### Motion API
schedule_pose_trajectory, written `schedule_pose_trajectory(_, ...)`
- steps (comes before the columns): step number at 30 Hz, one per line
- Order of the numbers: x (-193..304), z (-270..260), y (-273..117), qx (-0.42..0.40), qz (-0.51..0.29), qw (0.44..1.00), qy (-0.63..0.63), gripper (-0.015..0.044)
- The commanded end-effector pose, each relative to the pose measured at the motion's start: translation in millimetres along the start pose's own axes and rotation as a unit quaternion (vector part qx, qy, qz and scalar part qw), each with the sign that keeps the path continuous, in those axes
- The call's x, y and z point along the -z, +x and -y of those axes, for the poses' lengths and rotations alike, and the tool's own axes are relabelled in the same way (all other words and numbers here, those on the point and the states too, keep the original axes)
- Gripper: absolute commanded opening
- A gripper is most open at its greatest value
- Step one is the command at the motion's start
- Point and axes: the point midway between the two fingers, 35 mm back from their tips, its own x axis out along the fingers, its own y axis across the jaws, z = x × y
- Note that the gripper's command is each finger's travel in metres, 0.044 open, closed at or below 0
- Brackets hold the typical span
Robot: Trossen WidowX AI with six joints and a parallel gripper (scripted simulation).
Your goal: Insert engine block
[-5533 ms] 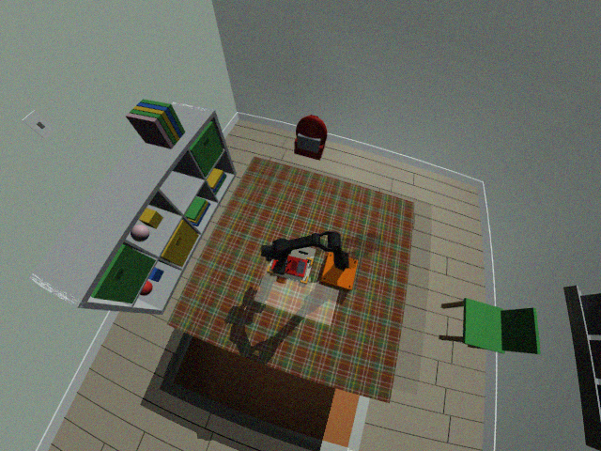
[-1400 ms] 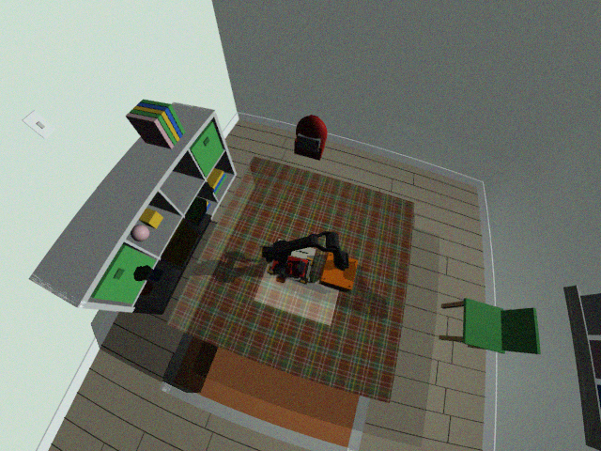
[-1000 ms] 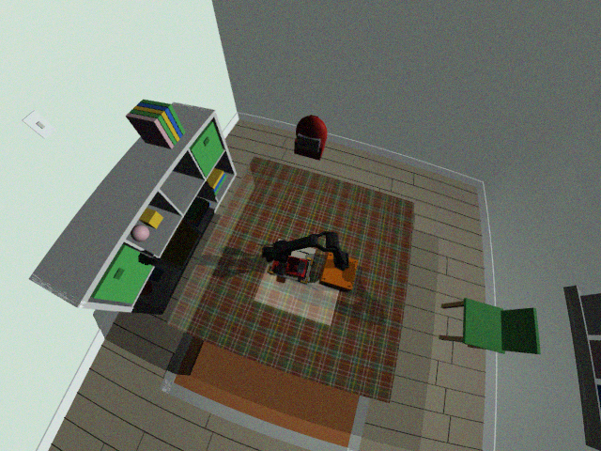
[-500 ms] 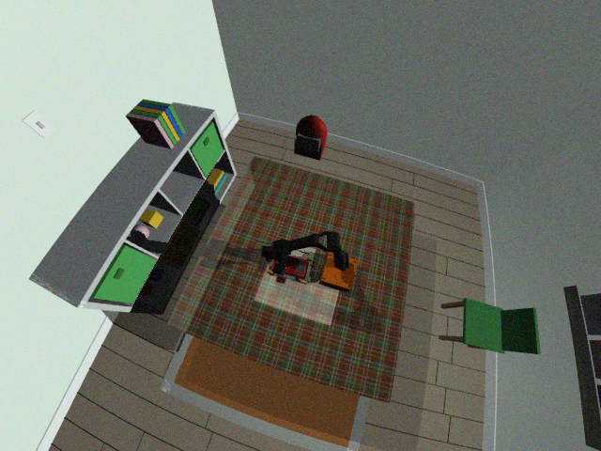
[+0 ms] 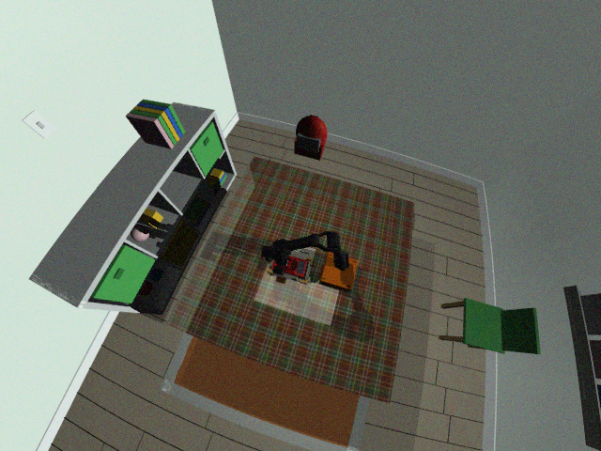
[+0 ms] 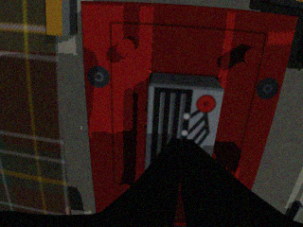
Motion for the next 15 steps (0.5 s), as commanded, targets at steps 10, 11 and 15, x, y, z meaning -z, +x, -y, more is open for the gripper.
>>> schedule_pose_trajectory(10,0.3,0.8,0.2,0.003,-0.001,1.000,0.001,0.0000)
schedule_pose_trajectory(11,0.3,0.8,0.2,0.003,-0.001,1.000,0.001,0.0026)
schedule_pose_trajectory(15,0.3,0.8,0.2,0.003,-0.001,1.000,0.001,0.0131)
